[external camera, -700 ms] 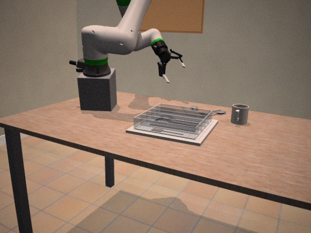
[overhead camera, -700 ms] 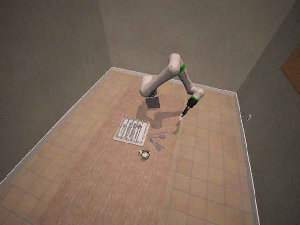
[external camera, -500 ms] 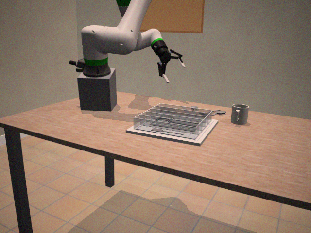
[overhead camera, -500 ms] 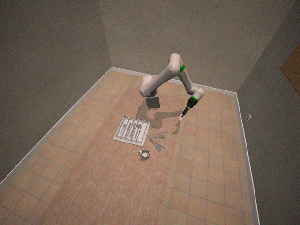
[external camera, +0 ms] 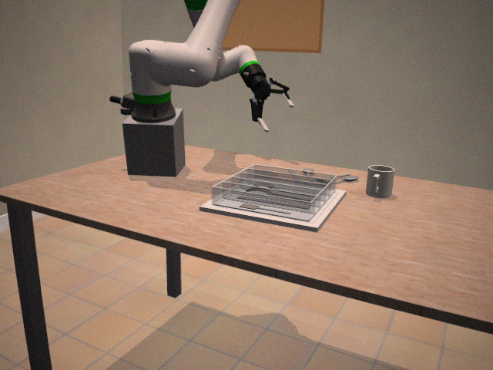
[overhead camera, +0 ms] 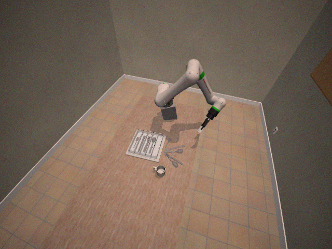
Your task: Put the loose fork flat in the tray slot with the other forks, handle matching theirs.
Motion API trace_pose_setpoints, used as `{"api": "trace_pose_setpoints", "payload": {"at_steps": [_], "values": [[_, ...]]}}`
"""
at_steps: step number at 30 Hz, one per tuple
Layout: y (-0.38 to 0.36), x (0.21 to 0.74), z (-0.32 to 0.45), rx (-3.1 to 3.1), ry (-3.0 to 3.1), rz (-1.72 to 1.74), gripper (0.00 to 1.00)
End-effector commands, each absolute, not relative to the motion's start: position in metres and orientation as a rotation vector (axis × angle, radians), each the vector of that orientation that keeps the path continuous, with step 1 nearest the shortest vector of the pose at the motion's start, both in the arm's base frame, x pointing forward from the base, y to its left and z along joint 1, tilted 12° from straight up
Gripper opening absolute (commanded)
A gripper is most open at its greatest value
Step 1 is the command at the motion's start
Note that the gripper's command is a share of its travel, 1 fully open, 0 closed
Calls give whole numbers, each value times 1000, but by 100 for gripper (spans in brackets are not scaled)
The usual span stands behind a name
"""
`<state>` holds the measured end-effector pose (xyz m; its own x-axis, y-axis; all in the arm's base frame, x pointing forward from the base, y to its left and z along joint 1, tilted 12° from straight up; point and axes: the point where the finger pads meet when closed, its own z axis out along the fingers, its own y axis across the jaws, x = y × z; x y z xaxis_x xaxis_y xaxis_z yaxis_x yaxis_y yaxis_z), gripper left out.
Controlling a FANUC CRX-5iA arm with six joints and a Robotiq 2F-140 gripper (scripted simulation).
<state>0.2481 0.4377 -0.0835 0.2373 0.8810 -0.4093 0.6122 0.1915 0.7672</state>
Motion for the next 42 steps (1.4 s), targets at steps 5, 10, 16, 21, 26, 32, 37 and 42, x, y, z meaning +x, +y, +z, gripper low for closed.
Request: {"api": "trace_pose_setpoints", "payload": {"at_steps": [5,10,16,21,26,32,37,42], "values": [[427,271,-70,1603,1412,289,100],[396,321,-39,1804,1283,178,100],[359,362,-9,2043,1113,53,100],[326,394,17,2182,1005,-13,100],[289,424,45,2328,884,-74,100],[244,453,78,2478,751,-124,100],[204,472,108,2628,609,-156,100],[161,486,140,2771,462,-165,100]]}}
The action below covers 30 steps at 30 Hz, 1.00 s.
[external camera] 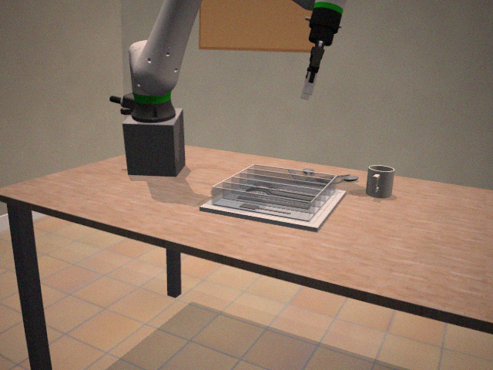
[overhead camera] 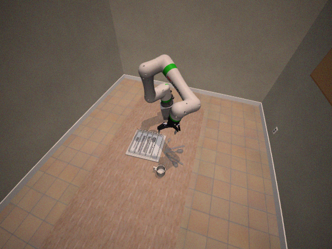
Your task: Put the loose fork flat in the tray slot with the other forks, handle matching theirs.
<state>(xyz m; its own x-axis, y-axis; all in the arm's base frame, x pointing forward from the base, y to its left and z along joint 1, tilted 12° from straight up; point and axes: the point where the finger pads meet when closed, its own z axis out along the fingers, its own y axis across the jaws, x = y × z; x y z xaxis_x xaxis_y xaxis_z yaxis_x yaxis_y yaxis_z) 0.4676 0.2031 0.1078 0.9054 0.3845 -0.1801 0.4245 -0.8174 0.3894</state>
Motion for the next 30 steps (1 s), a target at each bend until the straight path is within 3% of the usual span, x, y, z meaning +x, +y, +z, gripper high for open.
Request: {"api": "trace_pose_setpoints", "payload": {"at_steps": [1,18,19,30], "values": [[153,490,146,2771,462,-165,100],[10,508,261,3131,85,-1,100],[37,529,231,3092,308,-3,100],[110,559,153,2881,957,-19,100]]}}
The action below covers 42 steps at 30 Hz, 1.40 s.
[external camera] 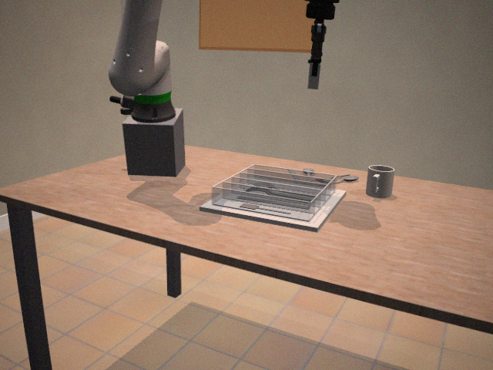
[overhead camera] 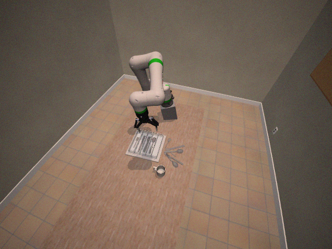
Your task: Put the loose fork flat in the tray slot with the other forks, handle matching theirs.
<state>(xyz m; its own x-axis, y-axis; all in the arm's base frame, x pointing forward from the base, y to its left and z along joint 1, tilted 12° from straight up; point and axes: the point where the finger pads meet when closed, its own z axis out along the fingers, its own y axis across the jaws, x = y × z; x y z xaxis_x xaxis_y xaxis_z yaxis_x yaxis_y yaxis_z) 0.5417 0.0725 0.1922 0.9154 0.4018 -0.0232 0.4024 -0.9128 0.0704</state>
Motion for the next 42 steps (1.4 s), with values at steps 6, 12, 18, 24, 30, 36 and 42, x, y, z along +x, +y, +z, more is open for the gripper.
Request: {"api": "trace_pose_setpoints", "payload": {"at_steps": [6,12,18,24,30,36,42], "values": [[162,566,99,2668,1361,-38,100],[210,570,49,2449,1673,-50,100],[263,564,-10,2231,1923,-66,100],[290,562,-39,2191,1963,-69,100],[290,562,-39,2191,1963,-69,100],[290,562,-39,2191,1963,-69,100],[290,562,-40,2208,1943,-67,100]]}}
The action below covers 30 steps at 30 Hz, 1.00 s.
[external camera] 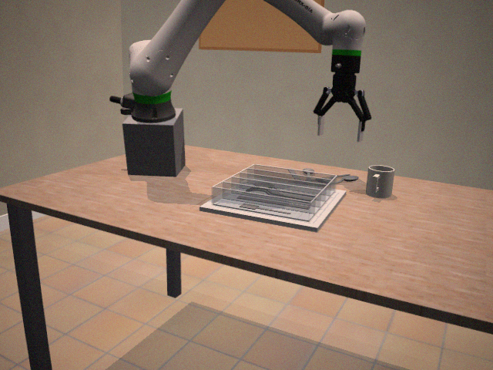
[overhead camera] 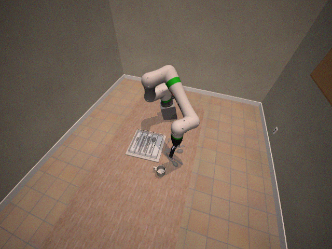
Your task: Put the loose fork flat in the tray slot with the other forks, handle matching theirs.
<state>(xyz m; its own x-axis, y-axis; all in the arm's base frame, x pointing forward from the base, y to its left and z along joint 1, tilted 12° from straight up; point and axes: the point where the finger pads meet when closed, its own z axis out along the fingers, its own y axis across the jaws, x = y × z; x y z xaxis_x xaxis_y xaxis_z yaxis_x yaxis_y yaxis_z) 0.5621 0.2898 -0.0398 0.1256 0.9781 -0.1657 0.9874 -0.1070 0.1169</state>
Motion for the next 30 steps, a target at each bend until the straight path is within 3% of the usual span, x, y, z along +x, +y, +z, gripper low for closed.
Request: {"api": "trace_pose_setpoints", "payload": {"at_steps": [1,18,30], "values": [[290,562,-40,2208,1943,-67,100],[287,561,-50,2677,1220,19,100],[283,559,-67,2954,389,84,100]]}}
